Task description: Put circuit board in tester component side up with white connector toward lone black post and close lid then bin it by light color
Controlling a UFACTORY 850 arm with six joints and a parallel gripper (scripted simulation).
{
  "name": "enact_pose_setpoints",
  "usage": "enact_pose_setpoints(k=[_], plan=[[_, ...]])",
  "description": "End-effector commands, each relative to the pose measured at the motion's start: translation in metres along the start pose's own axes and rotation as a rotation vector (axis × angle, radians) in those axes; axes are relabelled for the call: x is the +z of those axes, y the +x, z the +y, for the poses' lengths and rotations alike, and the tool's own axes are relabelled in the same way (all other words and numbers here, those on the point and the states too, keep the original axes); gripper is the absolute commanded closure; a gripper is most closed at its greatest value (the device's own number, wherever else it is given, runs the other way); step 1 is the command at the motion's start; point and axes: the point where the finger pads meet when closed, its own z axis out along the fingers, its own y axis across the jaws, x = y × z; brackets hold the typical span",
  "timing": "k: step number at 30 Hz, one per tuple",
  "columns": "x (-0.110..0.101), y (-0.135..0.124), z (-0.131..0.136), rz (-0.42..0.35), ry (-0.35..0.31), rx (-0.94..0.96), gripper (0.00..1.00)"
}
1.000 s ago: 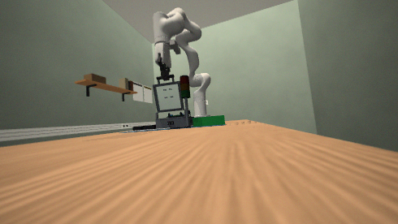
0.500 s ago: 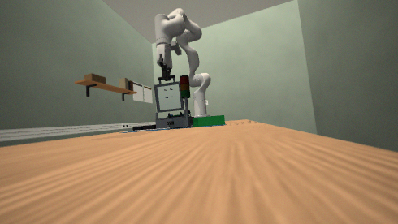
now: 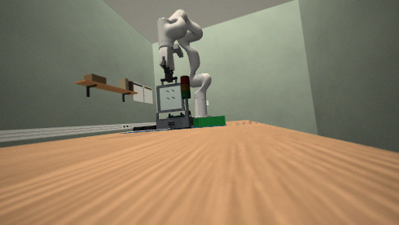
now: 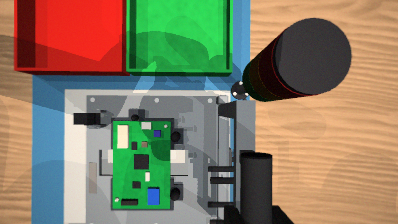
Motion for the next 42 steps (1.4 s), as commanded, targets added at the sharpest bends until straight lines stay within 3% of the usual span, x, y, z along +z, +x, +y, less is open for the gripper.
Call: enact_pose_setpoints(k=[1, 22, 42], plan=[[-0.001, 0.000, -0.009, 0.000, -0.003, 0.000, 1.00], [0.008, 0.000, -0.057, 0.000, -0.003, 0.000, 1.00], [0.042, 0.000, -0.117, 0.000, -0.003, 0.000, 1.00]])
